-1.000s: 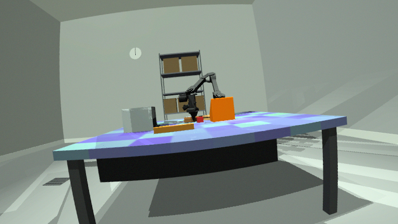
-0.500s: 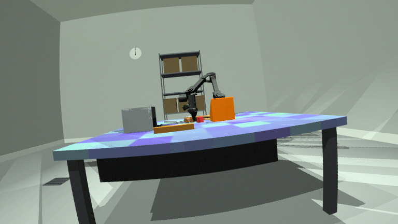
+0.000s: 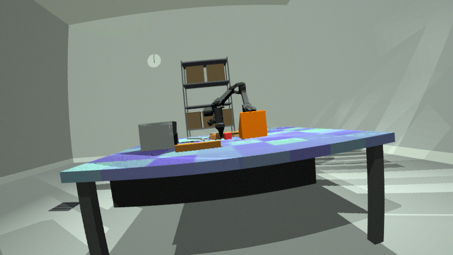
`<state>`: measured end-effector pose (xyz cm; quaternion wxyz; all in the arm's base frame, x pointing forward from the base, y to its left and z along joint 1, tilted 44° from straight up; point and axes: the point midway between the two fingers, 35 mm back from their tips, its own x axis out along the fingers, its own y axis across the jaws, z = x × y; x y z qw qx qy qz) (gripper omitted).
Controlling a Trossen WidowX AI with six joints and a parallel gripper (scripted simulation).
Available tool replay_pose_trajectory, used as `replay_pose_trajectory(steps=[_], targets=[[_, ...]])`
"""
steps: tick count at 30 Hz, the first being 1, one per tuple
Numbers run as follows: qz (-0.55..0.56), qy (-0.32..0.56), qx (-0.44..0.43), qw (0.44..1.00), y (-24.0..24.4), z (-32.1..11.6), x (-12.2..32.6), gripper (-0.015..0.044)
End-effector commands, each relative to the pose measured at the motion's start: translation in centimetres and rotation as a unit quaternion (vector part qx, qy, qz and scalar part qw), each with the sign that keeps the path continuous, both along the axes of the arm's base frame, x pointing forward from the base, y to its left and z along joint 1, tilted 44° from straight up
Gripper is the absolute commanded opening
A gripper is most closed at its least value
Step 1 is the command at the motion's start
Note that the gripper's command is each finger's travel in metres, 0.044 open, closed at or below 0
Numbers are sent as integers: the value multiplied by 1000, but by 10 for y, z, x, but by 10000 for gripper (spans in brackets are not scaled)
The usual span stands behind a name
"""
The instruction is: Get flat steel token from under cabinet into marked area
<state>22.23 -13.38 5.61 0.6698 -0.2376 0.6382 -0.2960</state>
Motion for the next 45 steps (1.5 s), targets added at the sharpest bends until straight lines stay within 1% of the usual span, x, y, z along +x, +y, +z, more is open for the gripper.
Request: replay_pose_trajectory(steps=[1,17,38,45], targets=[[12,9,0,1000,1,0,1,0],[57,53,-1,997,1,1,1,0],[75,70,-1,995,1,1,0,0],[69,67,-1,995,0,0,0,184]])
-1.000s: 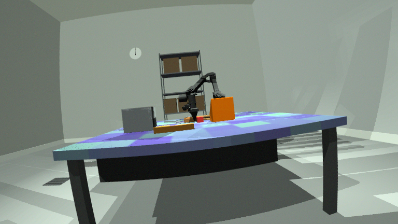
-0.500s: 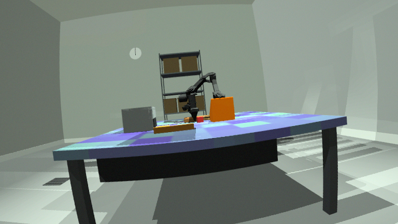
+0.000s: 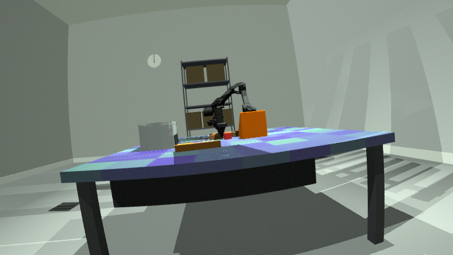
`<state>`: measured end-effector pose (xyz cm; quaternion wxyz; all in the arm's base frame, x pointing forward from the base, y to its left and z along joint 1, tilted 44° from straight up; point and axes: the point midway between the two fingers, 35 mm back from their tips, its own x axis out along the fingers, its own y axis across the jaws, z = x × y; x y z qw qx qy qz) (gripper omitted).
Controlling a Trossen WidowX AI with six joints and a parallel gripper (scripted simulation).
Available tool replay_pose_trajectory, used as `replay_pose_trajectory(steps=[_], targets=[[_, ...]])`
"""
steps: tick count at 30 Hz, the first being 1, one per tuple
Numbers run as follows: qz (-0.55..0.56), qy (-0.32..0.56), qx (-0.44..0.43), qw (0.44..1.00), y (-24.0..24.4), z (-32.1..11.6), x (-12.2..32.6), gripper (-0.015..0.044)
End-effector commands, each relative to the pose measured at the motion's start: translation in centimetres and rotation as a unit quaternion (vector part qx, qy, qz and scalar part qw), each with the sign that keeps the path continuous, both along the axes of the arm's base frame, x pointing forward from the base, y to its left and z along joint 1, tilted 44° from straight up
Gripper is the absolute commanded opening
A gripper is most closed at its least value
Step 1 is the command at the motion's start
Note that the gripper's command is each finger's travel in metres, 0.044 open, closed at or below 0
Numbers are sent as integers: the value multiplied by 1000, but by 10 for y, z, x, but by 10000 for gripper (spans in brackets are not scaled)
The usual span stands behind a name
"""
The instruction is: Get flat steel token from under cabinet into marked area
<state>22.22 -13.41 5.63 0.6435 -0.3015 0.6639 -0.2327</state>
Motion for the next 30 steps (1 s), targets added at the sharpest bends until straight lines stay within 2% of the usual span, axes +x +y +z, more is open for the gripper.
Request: replay_pose_trajectory(steps=[1,3,6,20,24,30], targets=[[-1,-1,0,1000,0,0,0,200],[-1,-1,0,1000,0,0,0,200],[1,-2,0,1000,0,0,0,270],[1,-2,0,1000,-3,-3,0,270],[-1,-4,-1,1000,-2,-1,0,165],[-1,-4,-1,1000,-2,-1,0,125]])
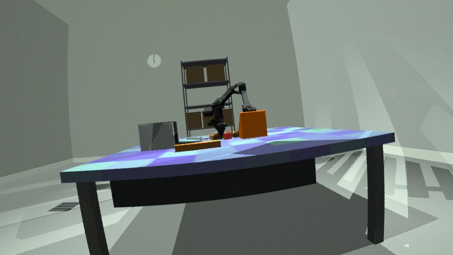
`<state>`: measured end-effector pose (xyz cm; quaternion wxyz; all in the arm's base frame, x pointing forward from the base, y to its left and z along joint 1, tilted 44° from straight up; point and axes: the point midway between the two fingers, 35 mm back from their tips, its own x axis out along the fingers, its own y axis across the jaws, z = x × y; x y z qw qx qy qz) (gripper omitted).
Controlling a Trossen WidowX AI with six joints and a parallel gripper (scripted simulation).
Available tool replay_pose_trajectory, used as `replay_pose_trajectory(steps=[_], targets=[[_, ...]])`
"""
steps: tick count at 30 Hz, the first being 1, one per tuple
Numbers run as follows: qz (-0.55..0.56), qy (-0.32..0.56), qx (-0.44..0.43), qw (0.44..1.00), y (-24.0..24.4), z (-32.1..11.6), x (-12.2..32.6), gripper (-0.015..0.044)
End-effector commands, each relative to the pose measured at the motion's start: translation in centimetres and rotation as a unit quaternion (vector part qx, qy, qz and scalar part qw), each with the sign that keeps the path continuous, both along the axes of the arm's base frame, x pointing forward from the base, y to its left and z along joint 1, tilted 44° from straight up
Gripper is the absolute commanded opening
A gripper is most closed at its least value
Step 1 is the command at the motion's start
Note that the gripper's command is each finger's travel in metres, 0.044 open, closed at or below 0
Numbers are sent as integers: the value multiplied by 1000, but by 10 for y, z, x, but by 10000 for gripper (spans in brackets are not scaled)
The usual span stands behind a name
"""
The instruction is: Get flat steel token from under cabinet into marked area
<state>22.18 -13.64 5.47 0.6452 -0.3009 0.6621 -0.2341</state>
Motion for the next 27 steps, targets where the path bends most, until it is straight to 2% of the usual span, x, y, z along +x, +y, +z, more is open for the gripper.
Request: replay_pose_trajectory(steps=[1,3,7,27], targets=[[-1,-1,-1,1000,0,0,0,118],[-1,-1,-1,1000,0,0,0,105],[-1,-1,-1,1000,0,0,0,0],[14,13,0,1000,2,-2,18,0]])
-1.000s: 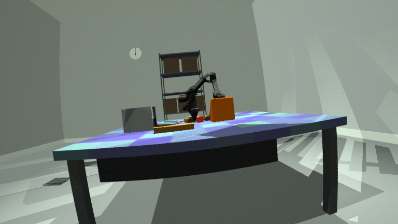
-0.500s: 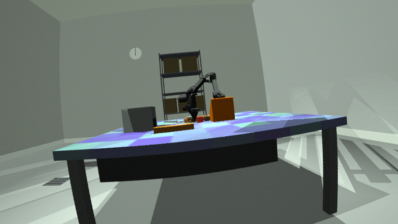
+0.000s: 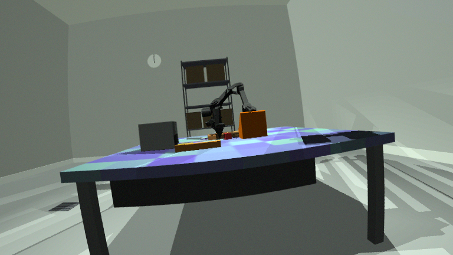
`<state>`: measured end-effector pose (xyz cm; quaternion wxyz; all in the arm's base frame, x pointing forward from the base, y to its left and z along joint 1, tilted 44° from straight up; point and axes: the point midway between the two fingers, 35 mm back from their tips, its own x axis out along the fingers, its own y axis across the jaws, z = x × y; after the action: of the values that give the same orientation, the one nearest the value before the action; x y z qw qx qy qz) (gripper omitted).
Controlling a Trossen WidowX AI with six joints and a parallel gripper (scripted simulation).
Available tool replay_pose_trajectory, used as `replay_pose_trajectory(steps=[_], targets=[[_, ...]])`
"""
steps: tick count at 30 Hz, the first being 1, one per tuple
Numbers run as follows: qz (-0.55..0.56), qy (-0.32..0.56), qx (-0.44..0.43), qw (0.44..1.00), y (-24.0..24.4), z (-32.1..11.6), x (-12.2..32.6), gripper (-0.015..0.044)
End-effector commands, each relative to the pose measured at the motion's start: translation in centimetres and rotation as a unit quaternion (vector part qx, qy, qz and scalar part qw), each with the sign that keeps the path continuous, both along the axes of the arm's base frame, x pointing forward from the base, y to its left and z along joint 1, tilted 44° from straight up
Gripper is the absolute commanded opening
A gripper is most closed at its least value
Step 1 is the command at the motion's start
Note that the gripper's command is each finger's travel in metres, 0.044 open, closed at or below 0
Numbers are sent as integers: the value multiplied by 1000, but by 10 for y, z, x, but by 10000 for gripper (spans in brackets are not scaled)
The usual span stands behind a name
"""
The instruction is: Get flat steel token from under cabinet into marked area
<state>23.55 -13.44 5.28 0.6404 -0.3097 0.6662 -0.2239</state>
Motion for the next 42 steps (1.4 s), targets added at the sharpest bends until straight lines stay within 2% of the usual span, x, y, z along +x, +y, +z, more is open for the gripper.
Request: replay_pose_trajectory(steps=[1,42], targets=[[5,3,0,1000,1,0,5,0],[11,7,0,1000,7,-5,55,0]])
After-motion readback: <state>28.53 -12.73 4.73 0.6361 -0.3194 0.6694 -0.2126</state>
